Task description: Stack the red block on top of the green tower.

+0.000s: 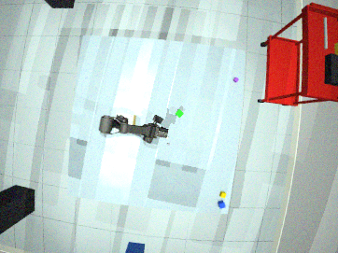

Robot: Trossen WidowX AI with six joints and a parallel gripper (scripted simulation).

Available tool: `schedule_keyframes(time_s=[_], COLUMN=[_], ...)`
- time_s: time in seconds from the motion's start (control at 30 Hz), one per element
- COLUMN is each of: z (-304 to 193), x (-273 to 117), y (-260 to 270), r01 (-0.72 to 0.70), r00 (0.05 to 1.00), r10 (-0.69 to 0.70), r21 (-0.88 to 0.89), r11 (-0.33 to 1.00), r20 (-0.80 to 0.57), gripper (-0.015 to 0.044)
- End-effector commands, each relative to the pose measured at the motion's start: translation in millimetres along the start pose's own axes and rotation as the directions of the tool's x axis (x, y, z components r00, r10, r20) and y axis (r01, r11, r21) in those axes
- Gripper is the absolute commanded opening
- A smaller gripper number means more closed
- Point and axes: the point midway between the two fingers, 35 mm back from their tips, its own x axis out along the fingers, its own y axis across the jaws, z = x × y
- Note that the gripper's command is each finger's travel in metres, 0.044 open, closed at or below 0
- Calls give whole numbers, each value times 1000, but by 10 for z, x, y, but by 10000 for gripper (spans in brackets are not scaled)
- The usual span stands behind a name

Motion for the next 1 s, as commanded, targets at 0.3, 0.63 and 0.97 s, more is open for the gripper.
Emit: schedule_keyframes(time_s=[0.3,0.63,0.97], z=[-35,-52,-54], x=[226,383,393], y=[-2,-6,-6], r01=[-2,-2,-2], r00=[1000,1000,1000], r10=[2,2,2], r21=[4,4,4], r11=[1000,1000,1000], r20=[-12,-12,-12], gripper=[440,440,440])
